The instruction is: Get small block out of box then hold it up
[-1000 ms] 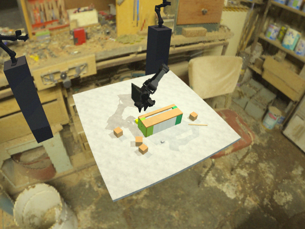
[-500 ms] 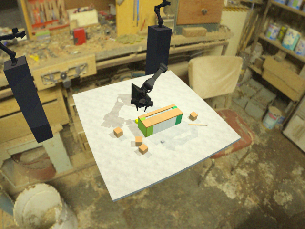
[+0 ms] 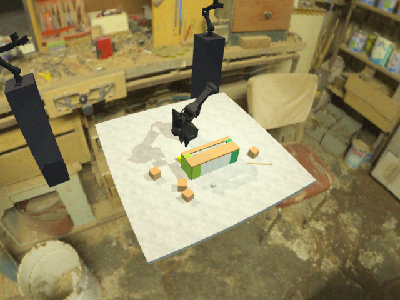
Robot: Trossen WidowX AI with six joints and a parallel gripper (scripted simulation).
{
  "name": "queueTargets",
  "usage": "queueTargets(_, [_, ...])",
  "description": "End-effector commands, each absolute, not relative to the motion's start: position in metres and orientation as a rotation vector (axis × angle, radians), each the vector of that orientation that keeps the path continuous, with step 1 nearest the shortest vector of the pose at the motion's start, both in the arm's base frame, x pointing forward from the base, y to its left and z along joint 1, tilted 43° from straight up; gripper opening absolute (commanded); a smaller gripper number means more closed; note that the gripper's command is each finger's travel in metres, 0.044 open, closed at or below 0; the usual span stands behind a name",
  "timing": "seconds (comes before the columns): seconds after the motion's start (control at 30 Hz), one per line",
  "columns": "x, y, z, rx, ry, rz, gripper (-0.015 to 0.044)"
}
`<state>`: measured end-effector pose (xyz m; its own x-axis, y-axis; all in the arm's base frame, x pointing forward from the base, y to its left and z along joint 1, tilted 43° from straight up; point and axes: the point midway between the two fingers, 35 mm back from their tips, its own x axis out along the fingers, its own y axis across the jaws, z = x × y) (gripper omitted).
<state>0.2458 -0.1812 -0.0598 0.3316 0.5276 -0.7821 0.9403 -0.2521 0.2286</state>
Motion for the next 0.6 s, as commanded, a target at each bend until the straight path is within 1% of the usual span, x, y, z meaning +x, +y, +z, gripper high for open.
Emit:
queueTargets(0.0, [0.2320,-0.1813,-0.0697,2.717,1.024,-1.420,0.0285])
queueTargets(0.33, [0.2268,-0.1855,-0.0709,3.166,0.679,-1.929,0.0285])
queueTargets(0.57, [0.2266,-0.1856,-0.0709,3.178,0.665,-1.947,0.0285])
